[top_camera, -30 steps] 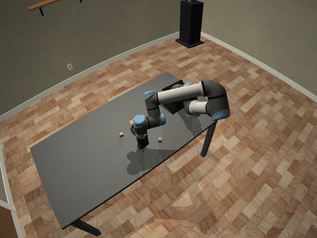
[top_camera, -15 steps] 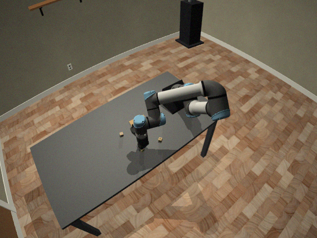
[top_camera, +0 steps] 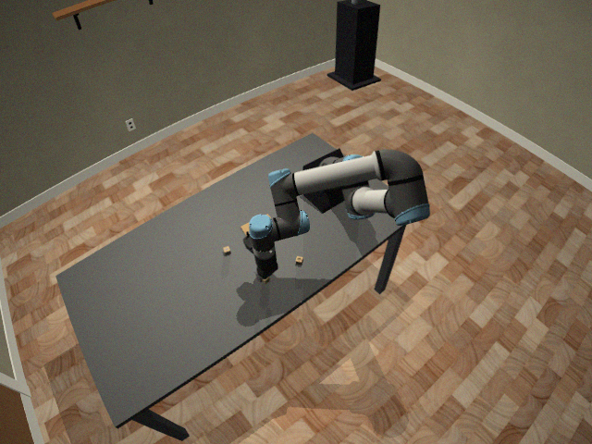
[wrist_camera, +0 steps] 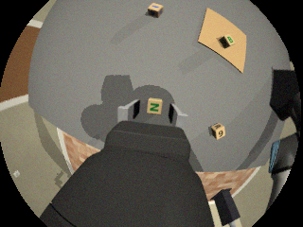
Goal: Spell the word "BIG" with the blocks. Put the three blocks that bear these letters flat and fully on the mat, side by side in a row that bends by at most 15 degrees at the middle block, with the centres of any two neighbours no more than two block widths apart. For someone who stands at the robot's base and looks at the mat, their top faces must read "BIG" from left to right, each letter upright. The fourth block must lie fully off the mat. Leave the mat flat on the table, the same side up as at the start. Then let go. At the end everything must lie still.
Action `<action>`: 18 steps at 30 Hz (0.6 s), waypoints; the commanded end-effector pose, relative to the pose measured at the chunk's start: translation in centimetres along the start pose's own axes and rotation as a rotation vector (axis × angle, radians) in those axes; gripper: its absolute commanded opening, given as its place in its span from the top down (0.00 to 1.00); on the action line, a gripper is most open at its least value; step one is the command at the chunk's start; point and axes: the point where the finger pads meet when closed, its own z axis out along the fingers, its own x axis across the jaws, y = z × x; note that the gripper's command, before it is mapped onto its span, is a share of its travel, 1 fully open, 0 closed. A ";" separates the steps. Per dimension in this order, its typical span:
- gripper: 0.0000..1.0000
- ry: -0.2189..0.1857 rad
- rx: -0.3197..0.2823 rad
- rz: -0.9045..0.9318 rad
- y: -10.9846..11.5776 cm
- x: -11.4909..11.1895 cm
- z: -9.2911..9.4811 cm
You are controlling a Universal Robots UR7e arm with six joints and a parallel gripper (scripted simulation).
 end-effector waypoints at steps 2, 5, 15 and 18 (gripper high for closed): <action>0.00 0.000 -0.001 -0.001 0.1 0.1 0.1; 0.00 0.000 -0.001 -0.001 0.1 0.1 0.1; 0.00 0.003 -0.003 0.002 0.0 0.2 1.3; 0.00 0.003 -0.002 0.002 0.0 0.2 1.5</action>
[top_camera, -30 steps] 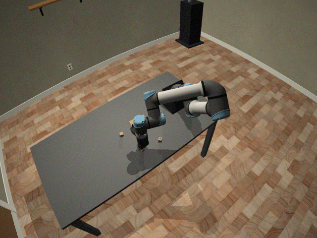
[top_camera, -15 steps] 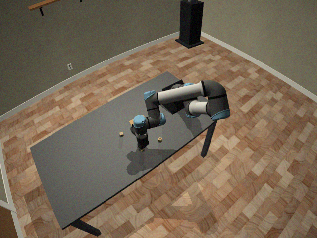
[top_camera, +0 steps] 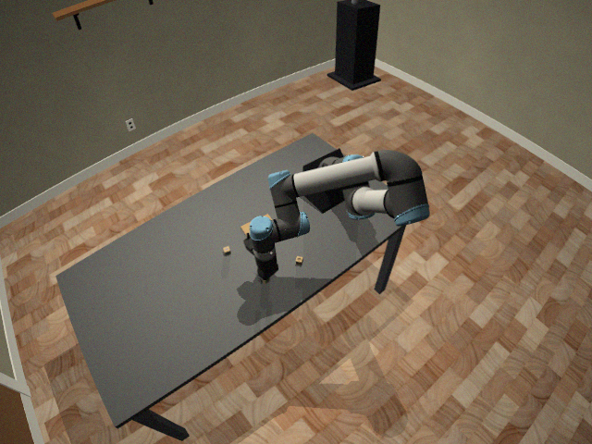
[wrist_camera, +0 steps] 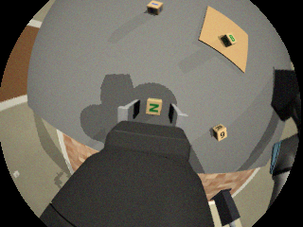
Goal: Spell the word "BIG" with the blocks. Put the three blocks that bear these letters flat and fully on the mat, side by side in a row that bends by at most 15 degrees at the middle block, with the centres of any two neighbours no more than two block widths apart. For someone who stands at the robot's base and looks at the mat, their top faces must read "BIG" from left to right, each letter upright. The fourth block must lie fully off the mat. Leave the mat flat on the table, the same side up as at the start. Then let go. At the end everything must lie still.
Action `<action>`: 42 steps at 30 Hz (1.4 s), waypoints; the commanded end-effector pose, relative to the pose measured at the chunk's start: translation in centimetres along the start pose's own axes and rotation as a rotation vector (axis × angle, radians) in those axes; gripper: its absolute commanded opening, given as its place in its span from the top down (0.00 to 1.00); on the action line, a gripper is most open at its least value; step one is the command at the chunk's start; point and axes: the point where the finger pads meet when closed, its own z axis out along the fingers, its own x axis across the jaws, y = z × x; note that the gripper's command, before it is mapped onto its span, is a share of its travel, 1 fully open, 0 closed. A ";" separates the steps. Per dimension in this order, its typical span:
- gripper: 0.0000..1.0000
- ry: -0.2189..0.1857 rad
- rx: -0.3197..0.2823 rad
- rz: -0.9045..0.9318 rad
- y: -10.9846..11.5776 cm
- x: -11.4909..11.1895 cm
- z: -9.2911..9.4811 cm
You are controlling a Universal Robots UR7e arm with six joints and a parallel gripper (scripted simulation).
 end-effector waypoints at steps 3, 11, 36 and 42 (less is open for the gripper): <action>0.00 0.002 -0.002 0.002 0.0 0.1 1.3; 0.00 0.002 -0.002 0.002 0.0 0.1 2.5; 0.00 0.000 0.000 0.000 0.0 0.0 2.5; 0.00 0.000 0.000 0.000 0.0 0.0 2.5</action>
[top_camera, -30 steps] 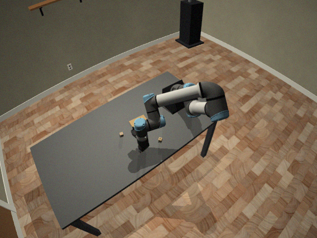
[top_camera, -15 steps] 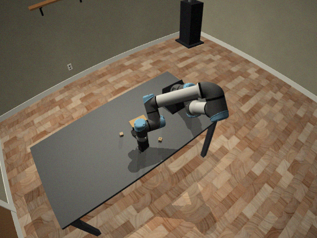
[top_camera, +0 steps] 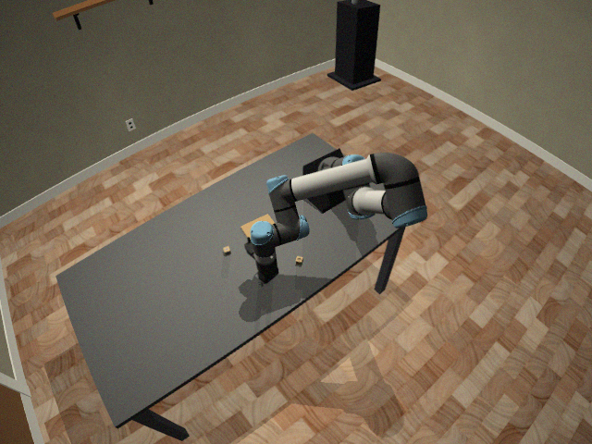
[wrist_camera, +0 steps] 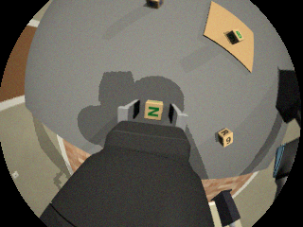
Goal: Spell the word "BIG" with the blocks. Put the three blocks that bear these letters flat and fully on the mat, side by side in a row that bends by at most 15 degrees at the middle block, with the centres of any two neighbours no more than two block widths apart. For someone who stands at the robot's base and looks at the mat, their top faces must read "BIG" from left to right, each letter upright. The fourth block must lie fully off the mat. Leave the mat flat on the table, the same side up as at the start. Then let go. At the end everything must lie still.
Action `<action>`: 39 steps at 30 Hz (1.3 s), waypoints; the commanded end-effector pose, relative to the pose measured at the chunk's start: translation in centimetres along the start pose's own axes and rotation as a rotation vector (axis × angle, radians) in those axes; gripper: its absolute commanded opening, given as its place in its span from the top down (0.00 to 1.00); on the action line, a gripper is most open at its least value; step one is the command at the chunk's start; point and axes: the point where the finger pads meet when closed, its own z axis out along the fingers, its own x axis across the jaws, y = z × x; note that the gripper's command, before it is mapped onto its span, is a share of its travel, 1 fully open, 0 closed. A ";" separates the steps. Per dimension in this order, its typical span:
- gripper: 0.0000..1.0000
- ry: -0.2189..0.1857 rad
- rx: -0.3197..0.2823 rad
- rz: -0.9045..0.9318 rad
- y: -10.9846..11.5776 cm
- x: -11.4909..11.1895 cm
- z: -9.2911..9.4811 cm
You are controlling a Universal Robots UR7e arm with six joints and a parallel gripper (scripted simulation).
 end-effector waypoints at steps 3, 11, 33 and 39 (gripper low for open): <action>0.00 0.001 -0.001 0.000 0.0 0.1 0.1; 0.00 0.001 -0.001 0.000 0.0 0.1 0.1; 0.51 0.001 -0.001 0.000 0.0 0.1 0.1; 0.51 0.001 -0.001 0.000 0.0 0.1 0.1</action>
